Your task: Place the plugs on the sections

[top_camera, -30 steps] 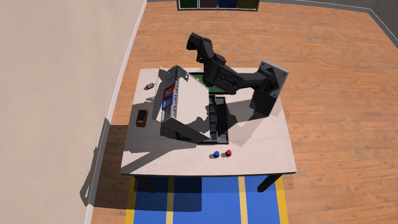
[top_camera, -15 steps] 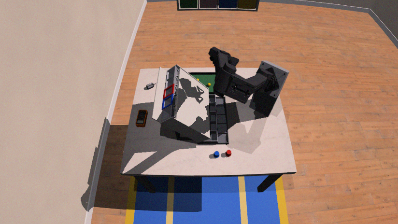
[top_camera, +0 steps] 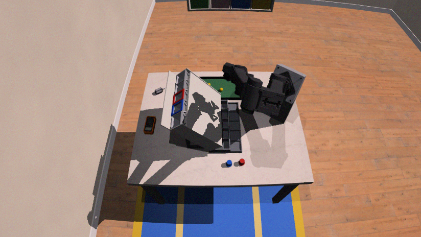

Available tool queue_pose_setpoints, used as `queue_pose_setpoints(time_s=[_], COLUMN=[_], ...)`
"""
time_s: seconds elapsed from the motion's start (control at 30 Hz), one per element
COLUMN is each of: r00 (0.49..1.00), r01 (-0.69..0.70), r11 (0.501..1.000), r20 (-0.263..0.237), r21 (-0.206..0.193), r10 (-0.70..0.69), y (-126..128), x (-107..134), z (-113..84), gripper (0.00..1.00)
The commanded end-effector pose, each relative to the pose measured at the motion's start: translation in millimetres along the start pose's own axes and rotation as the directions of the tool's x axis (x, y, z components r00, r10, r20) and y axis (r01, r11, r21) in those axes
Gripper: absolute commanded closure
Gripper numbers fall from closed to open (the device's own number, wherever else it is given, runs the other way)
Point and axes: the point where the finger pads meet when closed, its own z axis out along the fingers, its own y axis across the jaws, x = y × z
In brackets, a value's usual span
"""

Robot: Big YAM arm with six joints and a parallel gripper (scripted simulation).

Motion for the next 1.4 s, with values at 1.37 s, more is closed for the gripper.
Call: queue_pose_setpoints(time_s=[1.37], r00=[0.888], r01=[0.438], r11=[0.887], r20=[0.222], r21=[-0.148], r10=[-0.402], y=[71], x=[-18], z=[-9.9], gripper=[0.0])
